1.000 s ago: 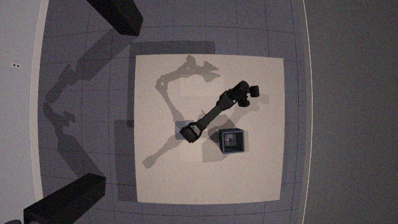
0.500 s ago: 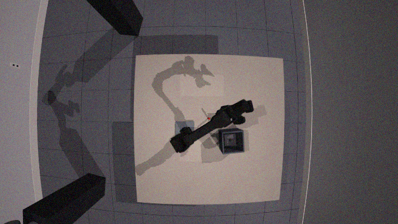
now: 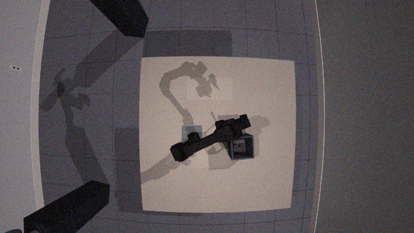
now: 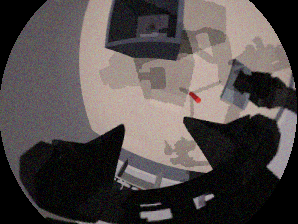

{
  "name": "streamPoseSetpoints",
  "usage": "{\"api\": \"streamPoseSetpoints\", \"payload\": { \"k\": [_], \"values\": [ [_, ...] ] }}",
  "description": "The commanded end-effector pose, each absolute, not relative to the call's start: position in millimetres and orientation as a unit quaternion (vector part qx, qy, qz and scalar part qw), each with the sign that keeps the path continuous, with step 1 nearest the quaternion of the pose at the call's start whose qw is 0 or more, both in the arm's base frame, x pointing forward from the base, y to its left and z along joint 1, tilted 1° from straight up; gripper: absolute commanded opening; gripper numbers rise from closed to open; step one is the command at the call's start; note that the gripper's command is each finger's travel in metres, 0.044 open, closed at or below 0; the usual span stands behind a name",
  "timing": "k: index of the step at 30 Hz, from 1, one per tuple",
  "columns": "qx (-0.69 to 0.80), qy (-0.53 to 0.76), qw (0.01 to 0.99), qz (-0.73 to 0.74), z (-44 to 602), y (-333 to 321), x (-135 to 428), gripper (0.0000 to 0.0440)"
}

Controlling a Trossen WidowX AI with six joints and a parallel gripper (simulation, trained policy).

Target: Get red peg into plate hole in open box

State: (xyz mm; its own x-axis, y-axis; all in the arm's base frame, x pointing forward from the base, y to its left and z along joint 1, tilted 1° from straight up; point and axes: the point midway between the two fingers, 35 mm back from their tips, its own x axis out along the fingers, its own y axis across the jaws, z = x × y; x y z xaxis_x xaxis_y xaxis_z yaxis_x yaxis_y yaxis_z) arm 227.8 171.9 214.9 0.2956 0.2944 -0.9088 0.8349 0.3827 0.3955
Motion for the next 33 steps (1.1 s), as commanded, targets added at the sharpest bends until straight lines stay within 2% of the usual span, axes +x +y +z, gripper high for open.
{"api": "streamPoseSetpoints", "payload": {
  "k": [1,16,33],
  "values": [
    [0.493,0.576,0.608,-0.236,203.6,162.5,211.7,0.044],
    [0.428,0.647,0.542,-0.325,152.1,140.4,159.6,0.044],
    [0.416,0.66,0.503,-0.372,98.2,138.3,147.4,0.044]
  ]
}}
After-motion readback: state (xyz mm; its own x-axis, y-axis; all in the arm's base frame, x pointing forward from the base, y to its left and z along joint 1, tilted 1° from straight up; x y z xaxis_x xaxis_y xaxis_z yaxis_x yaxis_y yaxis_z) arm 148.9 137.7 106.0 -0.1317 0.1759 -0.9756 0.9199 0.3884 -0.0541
